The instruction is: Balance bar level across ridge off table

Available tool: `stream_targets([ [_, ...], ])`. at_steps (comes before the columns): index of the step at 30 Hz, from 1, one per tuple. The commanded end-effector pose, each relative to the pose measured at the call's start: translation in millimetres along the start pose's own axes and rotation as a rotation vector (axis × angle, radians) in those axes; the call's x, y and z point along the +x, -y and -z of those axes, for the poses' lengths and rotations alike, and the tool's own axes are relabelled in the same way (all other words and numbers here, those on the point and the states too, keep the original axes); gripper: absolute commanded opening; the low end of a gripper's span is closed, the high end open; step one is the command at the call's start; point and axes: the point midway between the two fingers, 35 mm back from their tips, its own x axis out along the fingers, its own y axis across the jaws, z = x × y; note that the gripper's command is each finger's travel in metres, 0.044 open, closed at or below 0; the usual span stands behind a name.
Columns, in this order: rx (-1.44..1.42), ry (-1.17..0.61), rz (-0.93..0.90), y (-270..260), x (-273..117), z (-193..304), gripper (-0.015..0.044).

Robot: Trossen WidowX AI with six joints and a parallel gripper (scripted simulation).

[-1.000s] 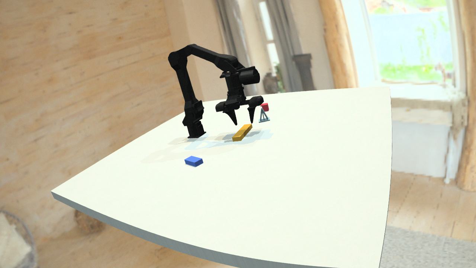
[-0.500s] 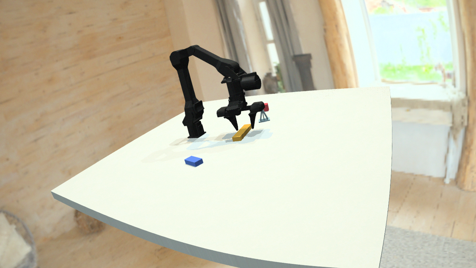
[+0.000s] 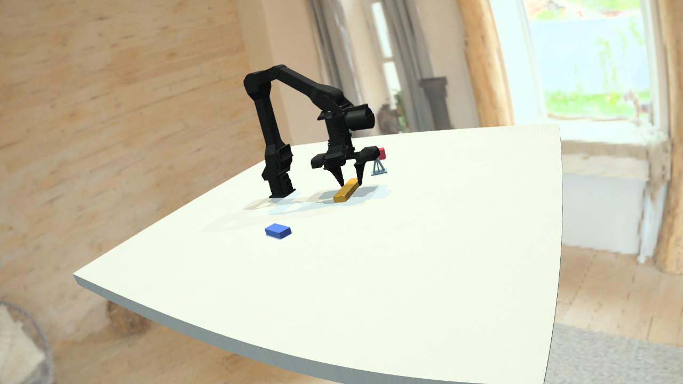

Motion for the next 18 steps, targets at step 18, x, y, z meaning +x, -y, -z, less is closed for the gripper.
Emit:
stream_targets([
  [18, 0.001, 0.001, -0.001, -4, -21, 0, 0.0000],
])
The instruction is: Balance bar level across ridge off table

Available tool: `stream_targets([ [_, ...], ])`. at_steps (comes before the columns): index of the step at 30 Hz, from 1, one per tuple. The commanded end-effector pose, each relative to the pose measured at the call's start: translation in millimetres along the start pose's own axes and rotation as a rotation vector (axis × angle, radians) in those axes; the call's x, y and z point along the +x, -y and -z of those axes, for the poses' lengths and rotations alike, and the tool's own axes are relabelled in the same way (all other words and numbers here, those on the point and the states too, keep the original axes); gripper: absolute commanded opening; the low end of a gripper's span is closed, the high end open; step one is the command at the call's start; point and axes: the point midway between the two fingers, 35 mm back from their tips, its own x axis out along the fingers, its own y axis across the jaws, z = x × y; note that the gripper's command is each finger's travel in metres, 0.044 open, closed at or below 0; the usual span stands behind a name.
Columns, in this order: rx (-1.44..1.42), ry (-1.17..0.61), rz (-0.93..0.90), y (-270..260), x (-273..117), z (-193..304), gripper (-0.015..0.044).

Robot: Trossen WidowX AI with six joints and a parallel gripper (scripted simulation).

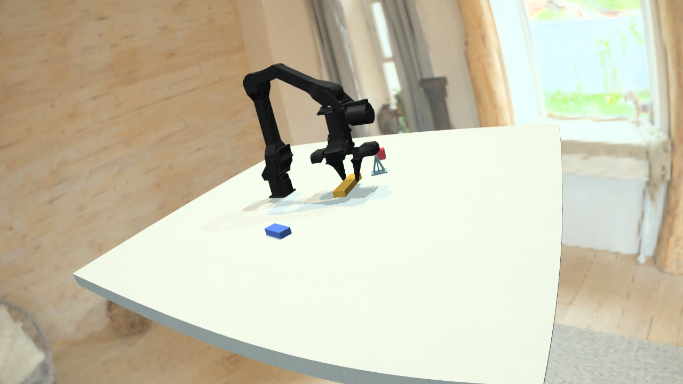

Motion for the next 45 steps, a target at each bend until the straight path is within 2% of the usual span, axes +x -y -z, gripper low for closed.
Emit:
stream_targets([
  [1, 0.000, 0.001, -0.003, -2, -9, 0, 0.0000],
  [35, -0.004, 0.005, -0.003, 2, -93, 0, 0.0000],
  [45, -0.375, 0.004, -0.003, -4, -94, 9, 0.0000],
])
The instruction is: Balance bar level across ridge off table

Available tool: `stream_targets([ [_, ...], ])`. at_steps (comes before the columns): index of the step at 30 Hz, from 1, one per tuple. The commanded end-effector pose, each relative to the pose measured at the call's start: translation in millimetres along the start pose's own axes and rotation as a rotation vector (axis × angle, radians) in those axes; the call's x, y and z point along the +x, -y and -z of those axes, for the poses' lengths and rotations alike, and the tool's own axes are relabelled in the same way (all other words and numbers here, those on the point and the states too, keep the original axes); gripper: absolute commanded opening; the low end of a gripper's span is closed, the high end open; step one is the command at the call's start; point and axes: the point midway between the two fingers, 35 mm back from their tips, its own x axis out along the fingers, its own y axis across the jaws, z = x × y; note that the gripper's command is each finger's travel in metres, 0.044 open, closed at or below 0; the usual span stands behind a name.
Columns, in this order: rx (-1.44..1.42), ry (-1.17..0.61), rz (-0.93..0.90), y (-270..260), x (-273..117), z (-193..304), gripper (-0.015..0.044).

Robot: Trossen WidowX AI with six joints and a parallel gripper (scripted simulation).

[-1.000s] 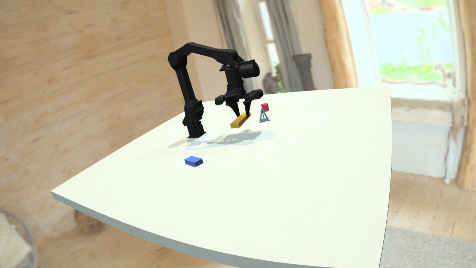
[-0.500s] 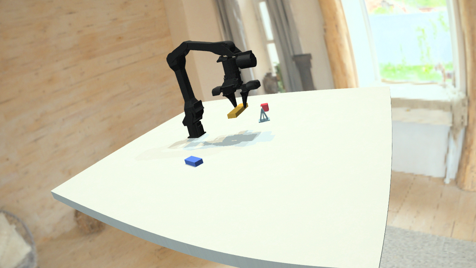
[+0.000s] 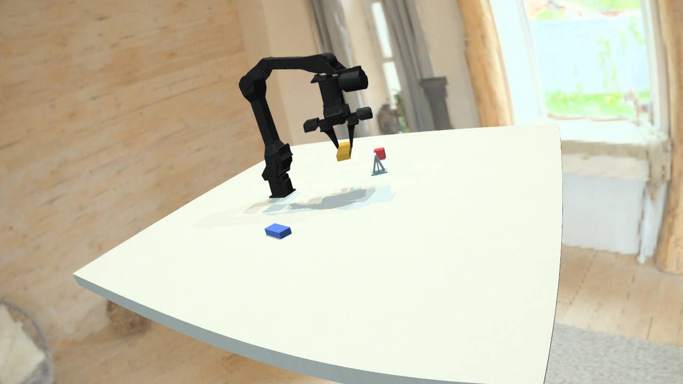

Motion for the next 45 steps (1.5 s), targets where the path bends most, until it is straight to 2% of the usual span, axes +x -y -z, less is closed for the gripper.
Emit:
stream_targets([
  [1, -0.138, 0.004, 0.002, -3, -1, 3, 0.0000],
  [45, -1.892, 0.000, -0.001, -27, -2, 41, 0.0000],
])
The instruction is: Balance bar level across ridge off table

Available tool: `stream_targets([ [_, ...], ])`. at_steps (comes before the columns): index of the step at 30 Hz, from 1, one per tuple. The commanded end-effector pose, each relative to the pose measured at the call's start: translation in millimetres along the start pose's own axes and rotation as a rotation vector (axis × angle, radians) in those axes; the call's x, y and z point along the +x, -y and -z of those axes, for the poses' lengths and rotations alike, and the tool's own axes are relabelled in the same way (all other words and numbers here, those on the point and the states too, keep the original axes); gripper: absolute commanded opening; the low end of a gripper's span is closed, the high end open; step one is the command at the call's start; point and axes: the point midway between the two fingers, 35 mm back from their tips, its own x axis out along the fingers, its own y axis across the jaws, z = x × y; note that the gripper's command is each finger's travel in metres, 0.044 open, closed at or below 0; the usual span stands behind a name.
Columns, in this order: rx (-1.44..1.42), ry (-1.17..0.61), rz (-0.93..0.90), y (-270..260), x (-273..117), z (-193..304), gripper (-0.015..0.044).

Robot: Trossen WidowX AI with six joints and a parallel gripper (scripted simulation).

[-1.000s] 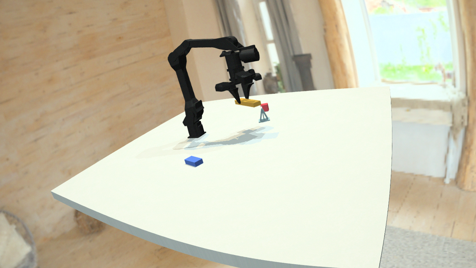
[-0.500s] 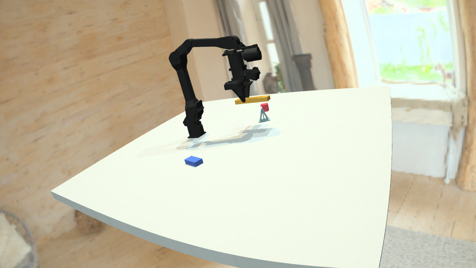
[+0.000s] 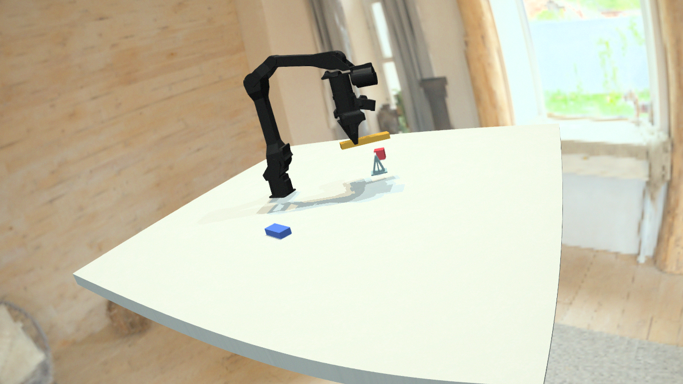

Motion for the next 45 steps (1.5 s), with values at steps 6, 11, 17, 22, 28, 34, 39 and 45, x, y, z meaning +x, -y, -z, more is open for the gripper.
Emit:
stream_targets([
  [6, -0.340, -0.003, 0.002, -6, 0, -4, 0.0000],
  [11, -0.539, -0.003, 0.002, -8, 0, -6, 0.0000],
  [17, -0.776, -0.004, 0.002, -11, 0, -9, 0.0000],
  [22, -0.973, -0.005, 0.003, -13, 0, -11, 0.0000],
  [28, -1.209, -0.008, 0.004, -15, 0, -14, 0.0000],
  [34, -1.443, -0.011, 0.005, -16, -1, -19, 0.0000],
  [39, -1.639, -0.014, 0.006, -17, -1, -23, 0.0000],
  [45, -1.873, -0.017, 0.006, -17, -1, -29, 0.0000],
])
